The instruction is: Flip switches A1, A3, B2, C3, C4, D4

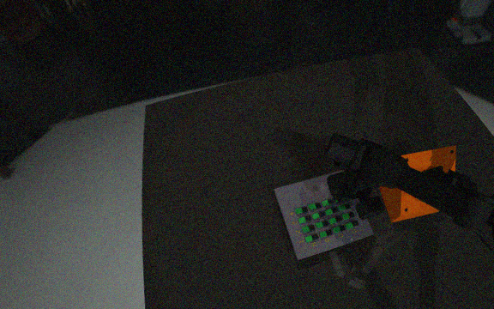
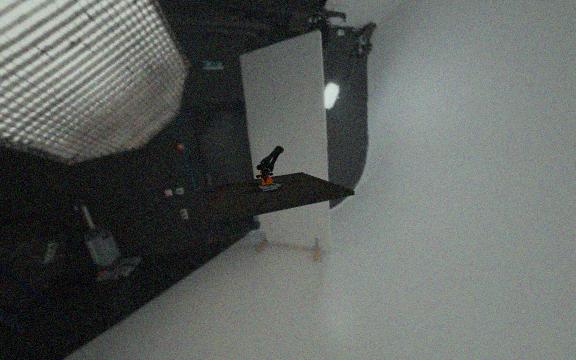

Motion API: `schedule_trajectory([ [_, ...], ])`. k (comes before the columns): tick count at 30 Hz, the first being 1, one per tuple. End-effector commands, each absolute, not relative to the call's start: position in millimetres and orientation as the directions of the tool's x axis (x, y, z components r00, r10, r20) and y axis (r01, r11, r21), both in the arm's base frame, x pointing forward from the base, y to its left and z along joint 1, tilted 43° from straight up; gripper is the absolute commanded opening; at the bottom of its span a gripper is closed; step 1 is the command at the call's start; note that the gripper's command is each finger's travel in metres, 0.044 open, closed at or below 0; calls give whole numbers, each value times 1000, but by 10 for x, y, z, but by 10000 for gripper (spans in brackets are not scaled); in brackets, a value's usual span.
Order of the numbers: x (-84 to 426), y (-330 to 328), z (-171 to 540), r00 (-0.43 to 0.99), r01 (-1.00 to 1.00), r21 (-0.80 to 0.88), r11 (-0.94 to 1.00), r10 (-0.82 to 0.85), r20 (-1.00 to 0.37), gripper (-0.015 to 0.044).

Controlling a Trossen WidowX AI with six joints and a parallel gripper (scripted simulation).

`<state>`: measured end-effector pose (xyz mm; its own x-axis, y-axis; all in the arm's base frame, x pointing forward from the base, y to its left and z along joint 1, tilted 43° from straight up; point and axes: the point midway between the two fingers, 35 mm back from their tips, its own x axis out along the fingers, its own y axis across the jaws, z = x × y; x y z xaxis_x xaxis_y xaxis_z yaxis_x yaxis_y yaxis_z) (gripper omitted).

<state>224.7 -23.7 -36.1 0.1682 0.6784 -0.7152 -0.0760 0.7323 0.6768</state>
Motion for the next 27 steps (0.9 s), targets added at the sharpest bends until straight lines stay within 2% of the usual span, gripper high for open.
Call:
schedule_trajectory([
  [1, 2230, -520, -85, 172, -84, 666, 741, 669, -723, 0],
  [7, 2230, -569, -4, 169, -84, 667, 740, 671, -722, 0],
  [13, 2829, -363, 420, 171, -86, 669, 738, 672, -720, 0],
  [27, 2847, -352, 437, 171, -87, 669, 738, 673, -720, 0],
])
